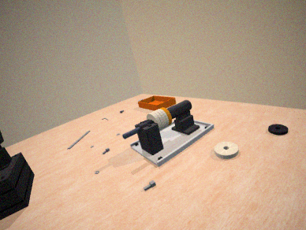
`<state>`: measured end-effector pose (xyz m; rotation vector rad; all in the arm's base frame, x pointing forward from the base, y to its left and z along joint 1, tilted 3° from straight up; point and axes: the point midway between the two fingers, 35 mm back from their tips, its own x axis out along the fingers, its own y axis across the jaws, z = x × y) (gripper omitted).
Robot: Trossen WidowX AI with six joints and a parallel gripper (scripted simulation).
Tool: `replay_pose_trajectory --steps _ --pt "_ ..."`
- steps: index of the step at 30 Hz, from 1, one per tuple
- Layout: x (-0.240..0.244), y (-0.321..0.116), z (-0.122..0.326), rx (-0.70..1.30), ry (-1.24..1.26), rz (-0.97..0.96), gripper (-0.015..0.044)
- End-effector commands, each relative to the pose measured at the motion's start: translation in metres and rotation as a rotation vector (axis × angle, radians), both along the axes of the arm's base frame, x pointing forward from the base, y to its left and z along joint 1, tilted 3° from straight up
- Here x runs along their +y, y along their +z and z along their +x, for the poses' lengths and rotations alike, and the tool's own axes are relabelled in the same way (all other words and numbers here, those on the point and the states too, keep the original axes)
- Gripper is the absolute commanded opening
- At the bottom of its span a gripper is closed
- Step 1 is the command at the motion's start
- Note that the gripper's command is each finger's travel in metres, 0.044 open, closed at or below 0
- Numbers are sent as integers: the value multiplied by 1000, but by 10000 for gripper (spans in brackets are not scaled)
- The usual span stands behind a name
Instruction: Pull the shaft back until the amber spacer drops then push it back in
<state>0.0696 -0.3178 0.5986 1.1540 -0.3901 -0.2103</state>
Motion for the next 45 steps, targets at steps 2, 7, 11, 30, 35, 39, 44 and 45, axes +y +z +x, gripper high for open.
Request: replay_pose_trajectory --steps 2,7,11,30,35,39,44,45 --pt "1 3 -2 -16 -7 10 440" --pt "41 38 -21 -90 -132 -97 440" --pt "79 60 -28 -133 -216 -204 440" --pt "294 89 63 -131 -504 -950 440" --pt "329 64 119 -55 -512 -1148 440" --pt "344 33 168 26 -492 -1292 440" --pt "347 -14 226 139 -431 -1437 440" --pt "345 -25 237 164 -415 -1461 440"
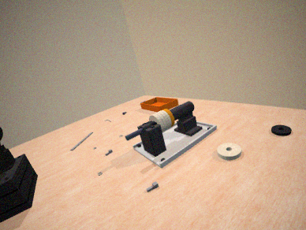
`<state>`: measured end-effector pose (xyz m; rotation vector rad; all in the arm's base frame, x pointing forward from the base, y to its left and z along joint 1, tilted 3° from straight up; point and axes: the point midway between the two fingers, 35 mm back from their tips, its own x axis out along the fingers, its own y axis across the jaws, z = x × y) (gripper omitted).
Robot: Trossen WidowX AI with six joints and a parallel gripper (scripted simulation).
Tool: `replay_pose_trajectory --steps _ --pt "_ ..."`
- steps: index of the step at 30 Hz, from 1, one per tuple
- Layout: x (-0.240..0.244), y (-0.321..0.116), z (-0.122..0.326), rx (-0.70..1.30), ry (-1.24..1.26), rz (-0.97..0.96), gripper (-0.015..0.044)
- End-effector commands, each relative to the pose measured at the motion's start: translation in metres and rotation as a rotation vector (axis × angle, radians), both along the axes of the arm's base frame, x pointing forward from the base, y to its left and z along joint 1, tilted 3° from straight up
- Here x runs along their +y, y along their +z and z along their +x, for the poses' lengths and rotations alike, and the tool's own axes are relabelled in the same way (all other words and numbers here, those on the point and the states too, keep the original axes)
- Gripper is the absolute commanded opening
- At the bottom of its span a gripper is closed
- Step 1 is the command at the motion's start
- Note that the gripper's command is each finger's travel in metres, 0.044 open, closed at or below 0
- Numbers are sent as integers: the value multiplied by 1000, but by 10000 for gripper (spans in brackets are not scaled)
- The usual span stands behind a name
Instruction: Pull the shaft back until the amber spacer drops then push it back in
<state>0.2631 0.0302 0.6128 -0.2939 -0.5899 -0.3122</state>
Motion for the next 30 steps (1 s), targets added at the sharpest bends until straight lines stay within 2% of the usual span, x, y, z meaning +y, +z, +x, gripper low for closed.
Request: replay_pose_trajectory --steps 1,9,16,23,30 --pt "-5 -51 54 146 -25 -91 440" --pt "-37 -148 122 409 -44 -168 440" --pt "-79 -241 156 642 -45 -174 440" --pt "-126 -339 162 874 -26 -112 440" --pt "-169 -437 139 1092 12 24 440"
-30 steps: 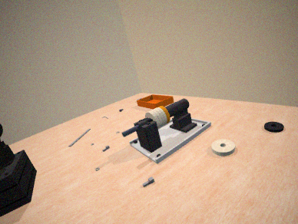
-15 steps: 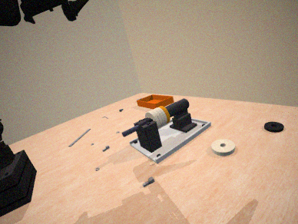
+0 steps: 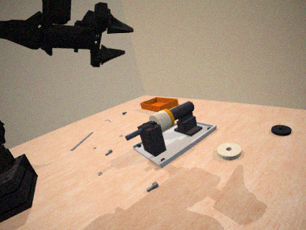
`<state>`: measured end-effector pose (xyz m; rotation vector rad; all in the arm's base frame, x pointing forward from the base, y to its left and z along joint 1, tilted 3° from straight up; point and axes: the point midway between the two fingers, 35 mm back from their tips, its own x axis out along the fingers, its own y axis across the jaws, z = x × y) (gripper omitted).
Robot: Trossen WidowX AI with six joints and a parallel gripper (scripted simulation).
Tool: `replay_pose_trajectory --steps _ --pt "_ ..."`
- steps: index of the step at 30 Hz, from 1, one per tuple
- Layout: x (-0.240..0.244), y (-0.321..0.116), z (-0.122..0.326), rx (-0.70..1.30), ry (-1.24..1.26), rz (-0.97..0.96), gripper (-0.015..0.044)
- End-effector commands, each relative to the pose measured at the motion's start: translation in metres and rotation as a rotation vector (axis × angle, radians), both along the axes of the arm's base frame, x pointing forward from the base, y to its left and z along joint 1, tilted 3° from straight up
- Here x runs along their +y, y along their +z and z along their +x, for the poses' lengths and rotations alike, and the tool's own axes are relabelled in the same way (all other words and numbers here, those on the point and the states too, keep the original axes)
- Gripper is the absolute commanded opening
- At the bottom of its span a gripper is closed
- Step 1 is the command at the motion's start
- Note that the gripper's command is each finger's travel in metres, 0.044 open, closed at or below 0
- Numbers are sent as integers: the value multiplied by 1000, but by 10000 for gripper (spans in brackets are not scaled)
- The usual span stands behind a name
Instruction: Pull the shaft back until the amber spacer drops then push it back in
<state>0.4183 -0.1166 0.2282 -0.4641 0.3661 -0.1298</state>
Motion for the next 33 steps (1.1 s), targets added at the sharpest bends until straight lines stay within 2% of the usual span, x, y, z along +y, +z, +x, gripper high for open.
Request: replay_pose_trajectory --steps 1,12,33 --pt "-27 -66 -22 144 -29 109 440" --pt "-57 -198 -112 413 -117 464 440" --pt "-61 -202 -120 420 -120 477 440"
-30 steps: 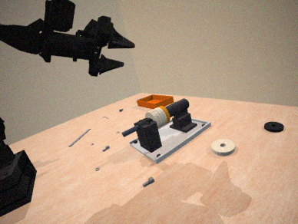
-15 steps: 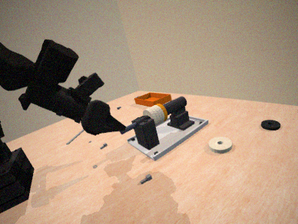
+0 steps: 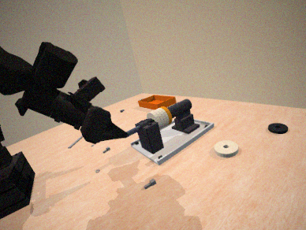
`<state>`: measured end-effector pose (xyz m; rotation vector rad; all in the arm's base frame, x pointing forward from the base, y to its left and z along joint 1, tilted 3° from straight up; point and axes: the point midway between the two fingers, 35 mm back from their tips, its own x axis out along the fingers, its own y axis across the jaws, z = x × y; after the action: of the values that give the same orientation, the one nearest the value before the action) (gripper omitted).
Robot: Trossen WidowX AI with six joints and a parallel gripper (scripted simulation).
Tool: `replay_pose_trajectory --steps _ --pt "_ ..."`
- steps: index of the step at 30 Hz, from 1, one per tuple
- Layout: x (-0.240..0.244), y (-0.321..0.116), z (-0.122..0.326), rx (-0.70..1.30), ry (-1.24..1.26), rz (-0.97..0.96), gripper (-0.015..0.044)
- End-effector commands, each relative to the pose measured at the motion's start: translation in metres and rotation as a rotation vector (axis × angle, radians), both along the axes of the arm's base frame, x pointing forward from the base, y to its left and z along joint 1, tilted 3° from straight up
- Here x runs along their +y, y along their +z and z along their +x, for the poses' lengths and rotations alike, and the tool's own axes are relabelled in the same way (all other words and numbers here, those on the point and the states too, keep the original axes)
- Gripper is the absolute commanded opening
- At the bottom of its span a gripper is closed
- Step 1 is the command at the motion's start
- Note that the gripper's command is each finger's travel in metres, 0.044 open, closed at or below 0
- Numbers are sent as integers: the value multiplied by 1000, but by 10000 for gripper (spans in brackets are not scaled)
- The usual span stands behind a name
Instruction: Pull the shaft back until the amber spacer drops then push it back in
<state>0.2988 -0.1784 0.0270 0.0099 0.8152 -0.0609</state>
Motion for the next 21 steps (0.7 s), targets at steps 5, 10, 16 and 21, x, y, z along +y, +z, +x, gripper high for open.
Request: replay_pose_trajectory --steps 5,10,16,21 --pt "0 0 0 0 4 1 440" --pt "0 0 0 0 4 1 440" --pt "0 0 0 0 4 1 440" --pt "-1 -6 0 -65 1 0 440"
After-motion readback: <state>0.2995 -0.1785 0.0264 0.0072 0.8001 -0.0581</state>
